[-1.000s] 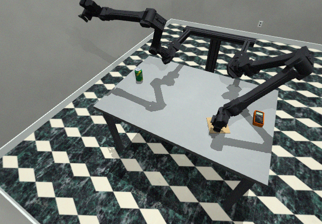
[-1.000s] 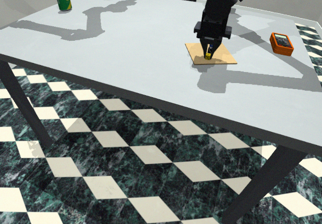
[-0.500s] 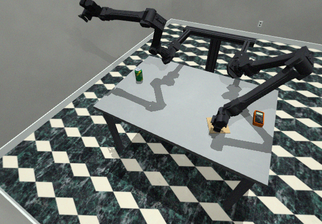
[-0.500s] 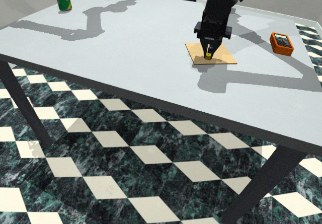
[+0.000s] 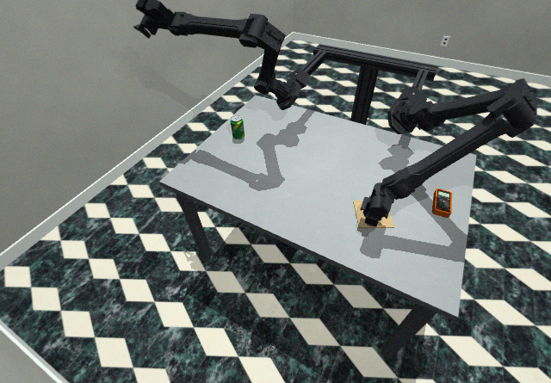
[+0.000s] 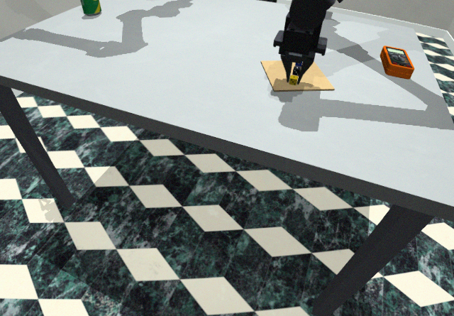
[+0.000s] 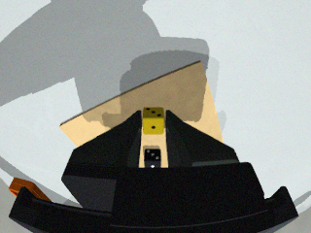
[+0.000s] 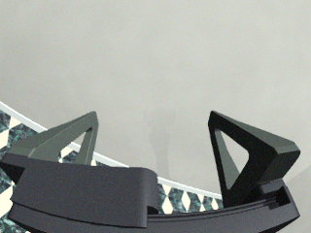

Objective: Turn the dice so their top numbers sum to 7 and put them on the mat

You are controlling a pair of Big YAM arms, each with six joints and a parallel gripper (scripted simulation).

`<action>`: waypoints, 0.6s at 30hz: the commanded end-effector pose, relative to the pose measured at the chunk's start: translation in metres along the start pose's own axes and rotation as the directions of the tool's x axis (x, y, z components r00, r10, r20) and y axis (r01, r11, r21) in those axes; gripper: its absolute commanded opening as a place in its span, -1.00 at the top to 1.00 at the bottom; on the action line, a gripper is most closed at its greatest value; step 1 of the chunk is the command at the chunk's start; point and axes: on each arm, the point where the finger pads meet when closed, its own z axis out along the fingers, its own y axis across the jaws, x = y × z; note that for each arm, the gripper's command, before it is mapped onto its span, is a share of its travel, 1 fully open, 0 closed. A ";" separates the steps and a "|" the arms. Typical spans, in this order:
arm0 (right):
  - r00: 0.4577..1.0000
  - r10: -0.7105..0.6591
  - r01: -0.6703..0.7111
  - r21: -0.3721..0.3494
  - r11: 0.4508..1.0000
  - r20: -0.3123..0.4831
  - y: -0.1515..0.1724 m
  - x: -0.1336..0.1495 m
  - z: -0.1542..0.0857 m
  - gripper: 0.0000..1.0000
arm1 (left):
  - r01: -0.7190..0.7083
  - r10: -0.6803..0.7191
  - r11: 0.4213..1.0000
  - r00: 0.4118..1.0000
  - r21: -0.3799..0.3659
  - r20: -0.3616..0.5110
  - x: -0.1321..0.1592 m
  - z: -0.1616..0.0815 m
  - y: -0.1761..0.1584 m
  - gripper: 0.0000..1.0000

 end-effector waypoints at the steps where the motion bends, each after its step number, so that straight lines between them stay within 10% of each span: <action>1: 0.998 0.000 -0.001 0.011 1.000 0.063 -0.005 -0.042 -0.003 -1.00 | 0.014 -0.014 1.000 1.000 -0.005 0.007 -0.009 0.005 0.005 0.56; 18: 0.998 0.000 -0.001 0.011 1.000 0.063 -0.005 -0.042 -0.003 -1.00 | 0.012 -0.012 1.000 1.000 -0.001 0.010 -0.010 -0.002 0.003 0.40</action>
